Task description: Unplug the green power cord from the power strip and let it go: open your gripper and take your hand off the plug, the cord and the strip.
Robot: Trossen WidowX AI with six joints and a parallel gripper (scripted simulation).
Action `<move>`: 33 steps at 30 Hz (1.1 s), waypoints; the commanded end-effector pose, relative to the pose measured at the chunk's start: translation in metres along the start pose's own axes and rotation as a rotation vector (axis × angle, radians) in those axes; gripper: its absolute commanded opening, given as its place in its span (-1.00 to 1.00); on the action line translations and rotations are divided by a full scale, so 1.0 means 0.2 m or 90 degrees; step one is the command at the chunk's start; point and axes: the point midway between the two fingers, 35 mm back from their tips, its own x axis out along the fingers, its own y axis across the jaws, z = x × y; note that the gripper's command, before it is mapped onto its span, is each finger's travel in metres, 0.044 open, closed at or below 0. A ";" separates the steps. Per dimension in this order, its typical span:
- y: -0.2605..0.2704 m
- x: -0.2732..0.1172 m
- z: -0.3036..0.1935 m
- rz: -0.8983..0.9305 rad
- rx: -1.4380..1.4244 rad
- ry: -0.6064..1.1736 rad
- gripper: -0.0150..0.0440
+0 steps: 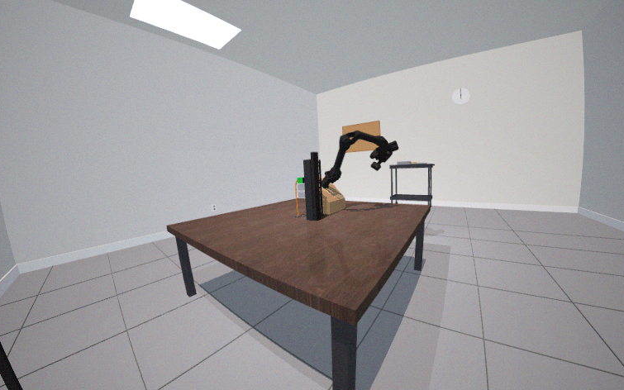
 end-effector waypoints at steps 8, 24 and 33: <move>0.20 0.00 -0.28 0.049 0.209 0.080 0.15; 0.92 -0.28 -0.84 0.085 0.796 0.326 0.05; 1.29 -0.51 -0.95 0.050 1.065 0.446 0.05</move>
